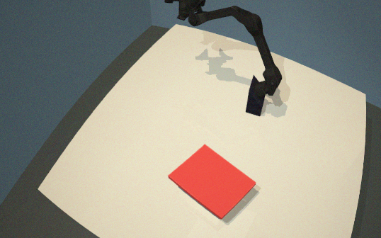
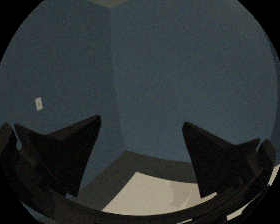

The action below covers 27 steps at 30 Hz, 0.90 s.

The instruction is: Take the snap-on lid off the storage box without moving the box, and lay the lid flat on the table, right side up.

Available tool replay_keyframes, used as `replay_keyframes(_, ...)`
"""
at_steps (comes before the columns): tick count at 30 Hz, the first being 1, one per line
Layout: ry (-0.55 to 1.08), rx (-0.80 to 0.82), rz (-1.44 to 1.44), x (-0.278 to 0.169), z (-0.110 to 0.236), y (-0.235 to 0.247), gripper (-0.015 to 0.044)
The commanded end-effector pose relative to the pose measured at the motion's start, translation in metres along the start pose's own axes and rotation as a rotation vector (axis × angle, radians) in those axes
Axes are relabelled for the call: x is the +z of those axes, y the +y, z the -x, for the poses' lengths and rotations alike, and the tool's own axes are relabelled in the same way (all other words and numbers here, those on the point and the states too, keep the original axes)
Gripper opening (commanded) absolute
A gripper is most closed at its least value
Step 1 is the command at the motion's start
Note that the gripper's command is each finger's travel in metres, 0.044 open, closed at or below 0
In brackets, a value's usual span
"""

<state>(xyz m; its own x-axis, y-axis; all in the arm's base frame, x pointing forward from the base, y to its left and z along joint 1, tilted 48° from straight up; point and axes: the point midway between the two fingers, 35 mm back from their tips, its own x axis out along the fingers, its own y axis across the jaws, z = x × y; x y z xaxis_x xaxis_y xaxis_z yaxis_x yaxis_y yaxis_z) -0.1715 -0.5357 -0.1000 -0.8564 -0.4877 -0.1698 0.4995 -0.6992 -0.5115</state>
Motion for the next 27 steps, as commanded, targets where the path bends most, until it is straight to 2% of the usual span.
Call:
replay_keyframes(1, -0.002, 0.008, -0.006, 0.002, 0.002, 0.001, 0.0374)
replay_keyframes(6, -0.043, 0.227, -0.162, 0.04, 0.048, 0.039, 0.0243)
replay_keyframes(7, -0.045, 0.281, -0.19, 0.049, 0.061, 0.047, 0.0235)
replay_keyframes(10, -0.04, 0.404, -0.253, 0.068, 0.094, 0.066, 0.0235)
replay_keyframes(12, -0.036, 0.44, -0.27, 0.073, 0.104, 0.071, 0.0235)
replay_keyframes(20, 0.081, 0.819, -0.437, 0.112, 0.227, 0.107, 0.0235)
replay_keyframes(23, 0.138, 0.873, -0.454, 0.109, 0.247, 0.108, 0.0235)
replay_keyframes(27, 0.272, 1.056, -0.515, 0.116, 0.32, 0.11, 0.0235)
